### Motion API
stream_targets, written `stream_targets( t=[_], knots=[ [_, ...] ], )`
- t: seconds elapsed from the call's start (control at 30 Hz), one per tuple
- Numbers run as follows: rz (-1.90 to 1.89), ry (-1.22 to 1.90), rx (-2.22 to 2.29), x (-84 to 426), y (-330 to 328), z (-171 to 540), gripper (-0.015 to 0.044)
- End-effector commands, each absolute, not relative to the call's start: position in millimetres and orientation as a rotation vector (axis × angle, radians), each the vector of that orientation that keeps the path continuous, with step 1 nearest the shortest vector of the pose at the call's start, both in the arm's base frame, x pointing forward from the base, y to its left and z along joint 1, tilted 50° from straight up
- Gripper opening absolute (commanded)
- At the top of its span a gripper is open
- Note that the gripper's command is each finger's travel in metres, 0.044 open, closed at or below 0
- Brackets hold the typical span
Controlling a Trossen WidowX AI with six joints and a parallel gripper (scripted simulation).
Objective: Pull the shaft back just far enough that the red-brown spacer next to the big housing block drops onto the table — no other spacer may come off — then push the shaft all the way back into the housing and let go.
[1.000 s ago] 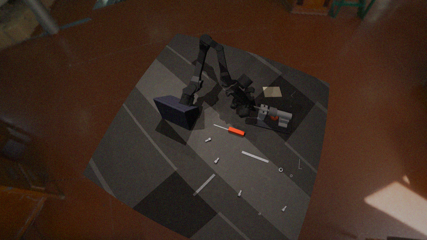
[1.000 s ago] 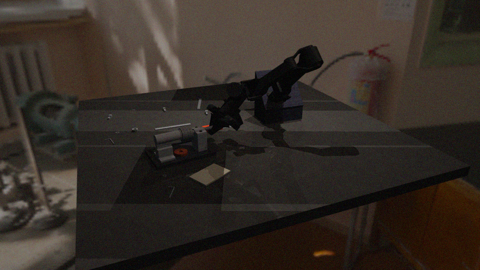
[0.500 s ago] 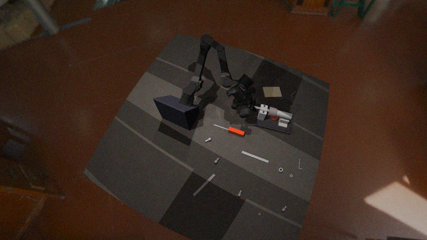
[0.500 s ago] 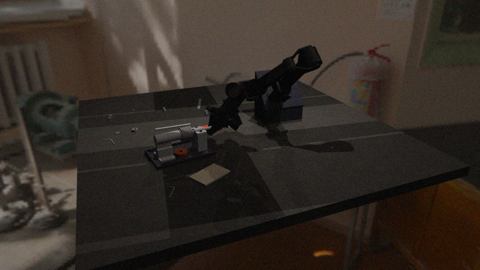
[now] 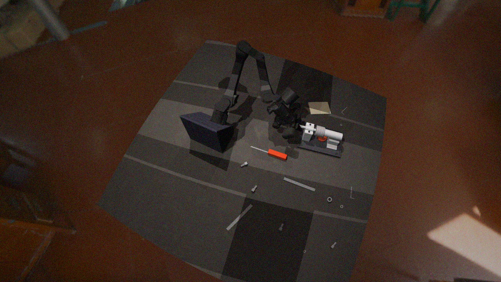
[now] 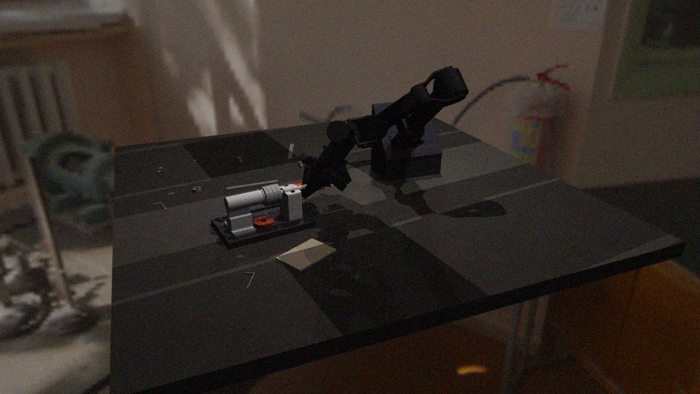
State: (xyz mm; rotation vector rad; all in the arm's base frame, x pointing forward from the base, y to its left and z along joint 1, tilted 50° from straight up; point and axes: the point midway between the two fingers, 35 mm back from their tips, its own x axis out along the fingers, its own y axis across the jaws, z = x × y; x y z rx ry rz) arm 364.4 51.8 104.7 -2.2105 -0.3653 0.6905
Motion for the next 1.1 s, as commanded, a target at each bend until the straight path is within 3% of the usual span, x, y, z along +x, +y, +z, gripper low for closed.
stream_targets(
  t=[0.0,1.07],
  knots=[
    [0.679,-0.362,-2.217,368.4,50.4,107.7,0.0000],
    [0.679,-0.362,-2.217,375.3,49.6,109.0,0.0000]
  ],
)
